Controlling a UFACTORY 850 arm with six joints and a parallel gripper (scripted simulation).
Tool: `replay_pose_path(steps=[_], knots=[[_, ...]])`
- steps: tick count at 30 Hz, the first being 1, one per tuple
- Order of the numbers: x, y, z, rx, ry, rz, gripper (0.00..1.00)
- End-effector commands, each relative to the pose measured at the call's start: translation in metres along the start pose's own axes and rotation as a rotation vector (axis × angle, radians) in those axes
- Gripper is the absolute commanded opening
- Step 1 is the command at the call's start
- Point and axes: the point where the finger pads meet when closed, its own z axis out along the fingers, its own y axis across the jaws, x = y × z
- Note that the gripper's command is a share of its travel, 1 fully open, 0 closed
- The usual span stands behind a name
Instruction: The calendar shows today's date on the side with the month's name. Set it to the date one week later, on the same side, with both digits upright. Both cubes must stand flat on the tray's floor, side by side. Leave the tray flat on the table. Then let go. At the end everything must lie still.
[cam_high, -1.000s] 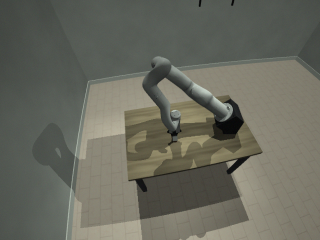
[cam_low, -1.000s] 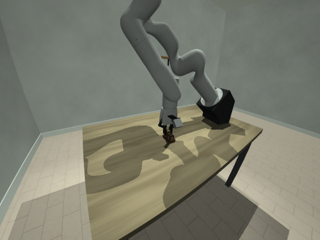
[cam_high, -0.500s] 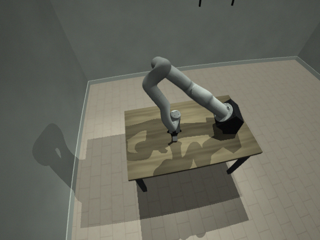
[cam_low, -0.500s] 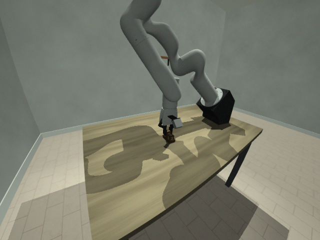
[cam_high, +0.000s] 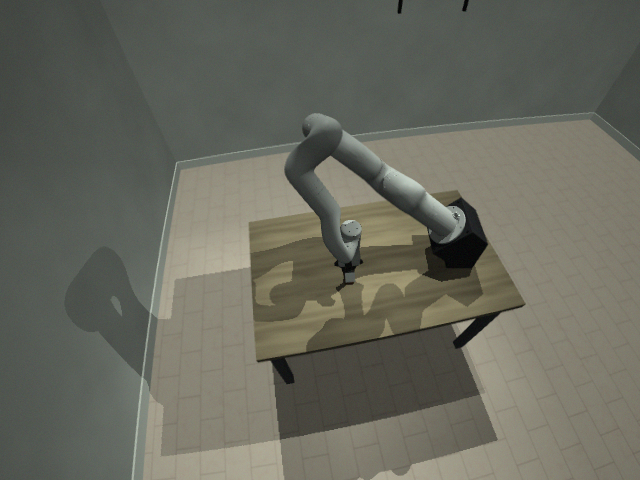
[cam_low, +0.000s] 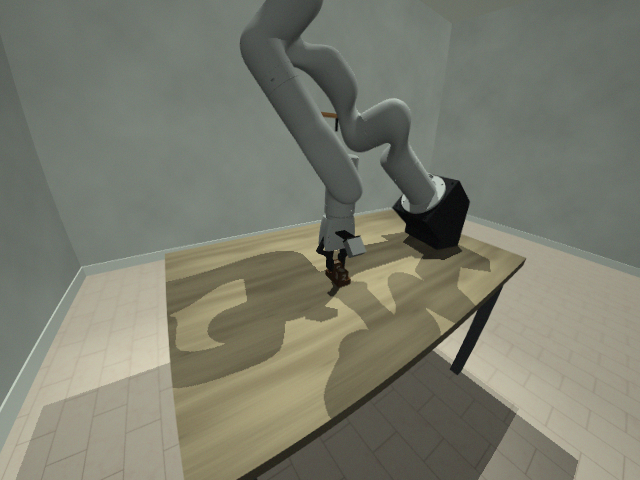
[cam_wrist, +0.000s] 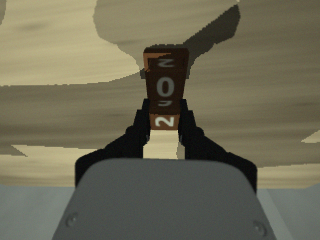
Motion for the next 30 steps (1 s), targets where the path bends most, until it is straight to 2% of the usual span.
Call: replay_pose_path(steps=[1, 30], knots=[[0.0001, 0.0002, 0.0, -0.001, 0.0, 0.0, 0.29], [0.0001, 0.0002, 0.0096, -0.001, 0.0, 0.0, 0.29]])
